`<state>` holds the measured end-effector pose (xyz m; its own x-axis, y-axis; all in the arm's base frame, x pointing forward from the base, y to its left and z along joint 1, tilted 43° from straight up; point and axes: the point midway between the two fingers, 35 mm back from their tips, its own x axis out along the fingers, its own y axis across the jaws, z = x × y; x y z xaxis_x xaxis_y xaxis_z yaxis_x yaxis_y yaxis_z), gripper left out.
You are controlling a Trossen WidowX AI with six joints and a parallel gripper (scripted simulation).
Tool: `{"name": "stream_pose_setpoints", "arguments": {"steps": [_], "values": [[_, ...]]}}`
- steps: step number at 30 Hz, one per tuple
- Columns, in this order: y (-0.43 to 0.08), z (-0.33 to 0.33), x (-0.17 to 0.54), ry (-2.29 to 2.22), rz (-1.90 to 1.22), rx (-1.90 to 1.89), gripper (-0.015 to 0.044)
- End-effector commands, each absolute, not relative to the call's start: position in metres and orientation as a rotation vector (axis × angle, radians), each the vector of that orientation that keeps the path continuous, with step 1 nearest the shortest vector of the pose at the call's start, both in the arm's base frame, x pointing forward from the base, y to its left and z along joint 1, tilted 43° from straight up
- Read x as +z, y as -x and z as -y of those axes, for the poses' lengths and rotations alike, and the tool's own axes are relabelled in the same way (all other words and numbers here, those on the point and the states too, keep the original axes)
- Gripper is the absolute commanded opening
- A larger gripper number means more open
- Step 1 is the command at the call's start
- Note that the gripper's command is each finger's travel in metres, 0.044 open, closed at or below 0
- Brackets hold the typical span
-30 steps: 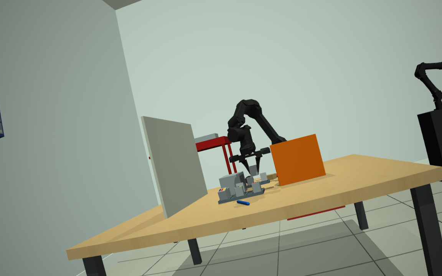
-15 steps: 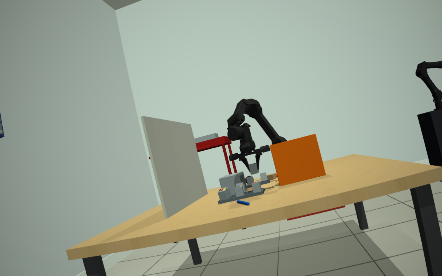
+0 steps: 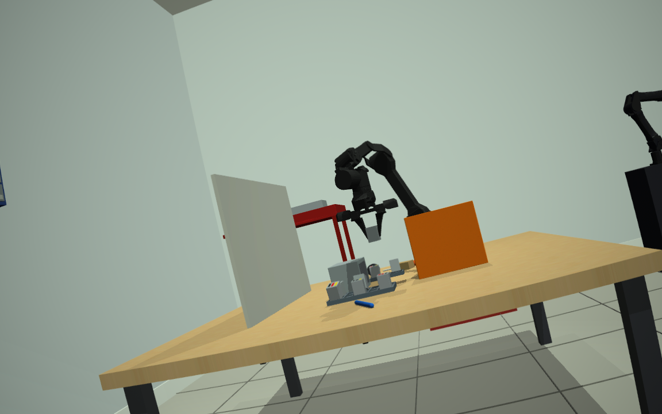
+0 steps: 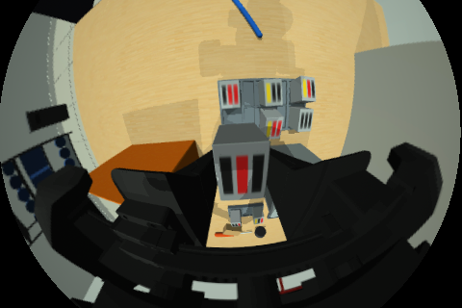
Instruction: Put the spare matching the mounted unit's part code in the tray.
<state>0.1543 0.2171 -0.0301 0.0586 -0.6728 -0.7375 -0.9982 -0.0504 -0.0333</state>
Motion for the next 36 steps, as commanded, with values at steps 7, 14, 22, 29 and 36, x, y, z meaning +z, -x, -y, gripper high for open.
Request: {"name": "stream_pose_setpoints", "arguments": {"steps": [7, 14, 22, 29, 36], "values": [[-0.175, -0.22, -0.01, 1.761, -1.648, 0.776, 0.0], [-0.216, -0.205, 0.018, 1.752, -1.621, 0.807, 0.0], [-0.258, -0.177, 0.053, 1.751, -1.594, 0.821, 0.0], [-0.289, -0.145, 0.085, 1.747, -1.58, 0.818, 0.0], [-0.313, -0.105, 0.119, 1.757, -1.576, 0.8, 0.0]]}}
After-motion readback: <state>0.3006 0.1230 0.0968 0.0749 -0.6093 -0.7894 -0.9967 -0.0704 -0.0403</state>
